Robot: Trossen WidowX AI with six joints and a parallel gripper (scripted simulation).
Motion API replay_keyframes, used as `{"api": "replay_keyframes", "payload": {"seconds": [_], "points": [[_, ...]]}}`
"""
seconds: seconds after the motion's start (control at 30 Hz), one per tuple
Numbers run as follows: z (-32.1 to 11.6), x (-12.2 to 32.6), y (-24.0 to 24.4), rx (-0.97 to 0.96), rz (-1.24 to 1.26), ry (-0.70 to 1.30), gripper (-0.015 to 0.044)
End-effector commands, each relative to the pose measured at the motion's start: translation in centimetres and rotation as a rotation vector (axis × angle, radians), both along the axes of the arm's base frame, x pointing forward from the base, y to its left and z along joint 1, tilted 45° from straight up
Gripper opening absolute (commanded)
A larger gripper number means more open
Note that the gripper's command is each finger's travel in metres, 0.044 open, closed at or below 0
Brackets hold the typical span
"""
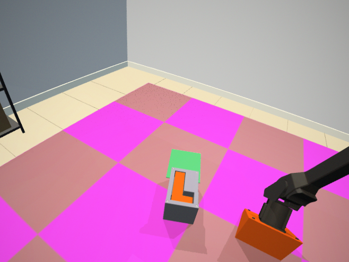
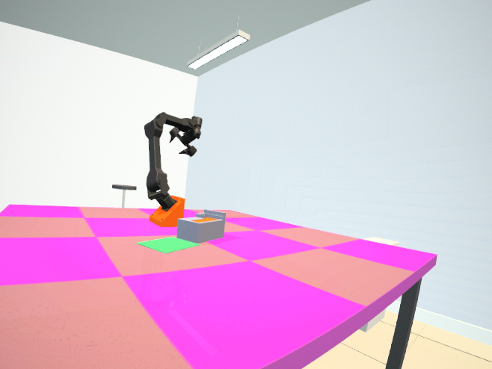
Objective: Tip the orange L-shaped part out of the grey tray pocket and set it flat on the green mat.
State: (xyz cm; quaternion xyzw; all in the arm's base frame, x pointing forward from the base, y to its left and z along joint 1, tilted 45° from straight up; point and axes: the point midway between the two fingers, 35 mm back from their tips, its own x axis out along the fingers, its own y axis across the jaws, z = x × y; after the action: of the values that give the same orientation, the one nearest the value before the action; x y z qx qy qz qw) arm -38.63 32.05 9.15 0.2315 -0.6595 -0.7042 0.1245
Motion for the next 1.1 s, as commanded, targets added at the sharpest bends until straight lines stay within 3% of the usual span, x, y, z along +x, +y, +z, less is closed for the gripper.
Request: {"api": "replay_keyframes", "payload": {"seconds": [0.0,0.27,0.43,0.63,0.83,1.07], "points": [[-0.2,0.3,0.3,0.0,-0.013,-0.013,0.0374],[-4.9,10.9,7.1,-0.047,-0.353,-0.383,0.018],[-7.9,20.3,9.2,-0.123,-0.568,-0.658,0.018],[-10.4,31.9,8.3,-0.243,-0.76,-0.977,0.018],[-11.5,42.7,3.9,-0.401,-0.881,-1.288,0.018],[-10.7,53.3,-4.8,-0.636,-0.924,-1.647,0.018]]}}
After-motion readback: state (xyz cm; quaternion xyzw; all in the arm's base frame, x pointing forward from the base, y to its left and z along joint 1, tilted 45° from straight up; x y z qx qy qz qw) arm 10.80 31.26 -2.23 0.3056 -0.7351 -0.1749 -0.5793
